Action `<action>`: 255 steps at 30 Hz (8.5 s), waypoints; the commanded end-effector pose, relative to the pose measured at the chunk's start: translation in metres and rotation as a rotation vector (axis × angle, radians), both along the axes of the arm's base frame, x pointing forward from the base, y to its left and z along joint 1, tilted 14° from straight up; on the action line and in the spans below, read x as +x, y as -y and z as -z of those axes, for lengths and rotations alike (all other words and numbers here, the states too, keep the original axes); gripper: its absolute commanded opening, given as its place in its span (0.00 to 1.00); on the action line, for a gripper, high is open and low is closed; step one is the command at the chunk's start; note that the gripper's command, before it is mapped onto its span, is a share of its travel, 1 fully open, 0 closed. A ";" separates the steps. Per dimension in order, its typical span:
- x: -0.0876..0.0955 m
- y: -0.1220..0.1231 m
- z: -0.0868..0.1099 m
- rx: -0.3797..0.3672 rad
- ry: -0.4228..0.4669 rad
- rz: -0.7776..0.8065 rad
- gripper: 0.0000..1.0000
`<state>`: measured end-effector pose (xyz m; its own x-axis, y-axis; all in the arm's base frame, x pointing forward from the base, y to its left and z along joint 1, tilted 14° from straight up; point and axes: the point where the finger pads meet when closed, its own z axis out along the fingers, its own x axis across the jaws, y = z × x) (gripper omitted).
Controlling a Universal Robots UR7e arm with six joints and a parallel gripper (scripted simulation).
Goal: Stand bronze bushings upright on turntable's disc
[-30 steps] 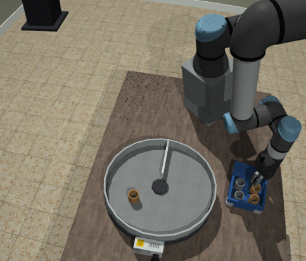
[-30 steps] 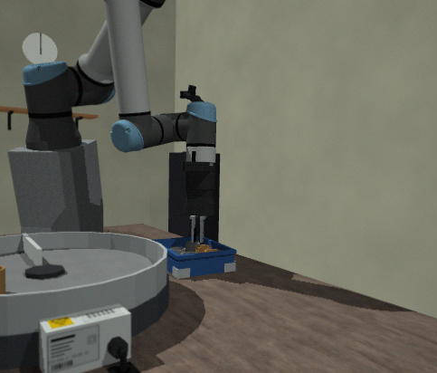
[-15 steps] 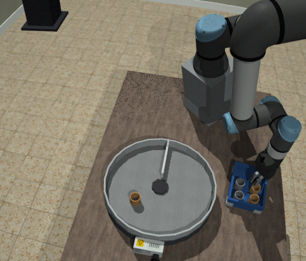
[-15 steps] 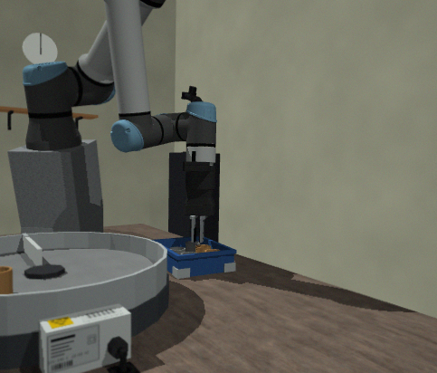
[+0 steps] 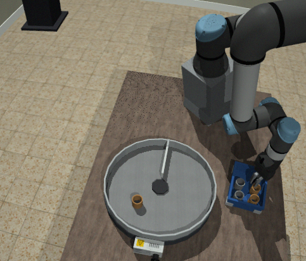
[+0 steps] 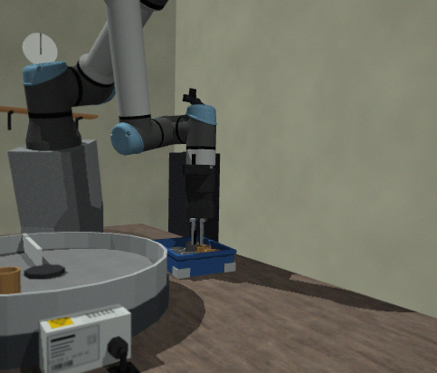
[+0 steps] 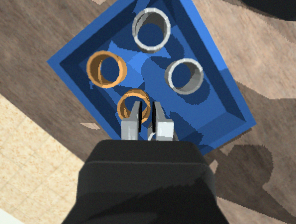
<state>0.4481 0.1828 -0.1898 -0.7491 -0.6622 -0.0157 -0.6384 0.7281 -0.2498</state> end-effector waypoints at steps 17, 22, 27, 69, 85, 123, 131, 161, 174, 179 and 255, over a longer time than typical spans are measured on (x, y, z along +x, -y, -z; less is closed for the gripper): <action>0.000 0.000 0.000 0.000 0.001 0.000 0.36; 0.000 0.000 0.000 0.000 0.001 0.000 0.36; 0.000 0.000 0.000 0.000 0.001 0.000 0.36; 0.005 0.004 0.023 0.000 0.001 0.000 0.36; 0.005 0.004 0.023 0.000 0.001 0.000 0.36; 0.005 0.004 0.023 0.000 0.001 0.000 0.00; 0.005 0.004 0.023 0.000 0.001 0.000 0.00; -0.008 -0.009 -0.048 0.000 0.001 0.000 0.00; -0.015 -0.016 -0.084 0.000 0.001 0.000 0.00; -0.016 -0.016 -0.089 0.000 0.001 0.000 0.00; -0.021 0.023 -0.096 0.000 0.001 0.000 0.00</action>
<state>0.4283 0.1686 -0.0960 -0.7494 -0.6620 -0.0153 -0.6382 0.7282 -0.2500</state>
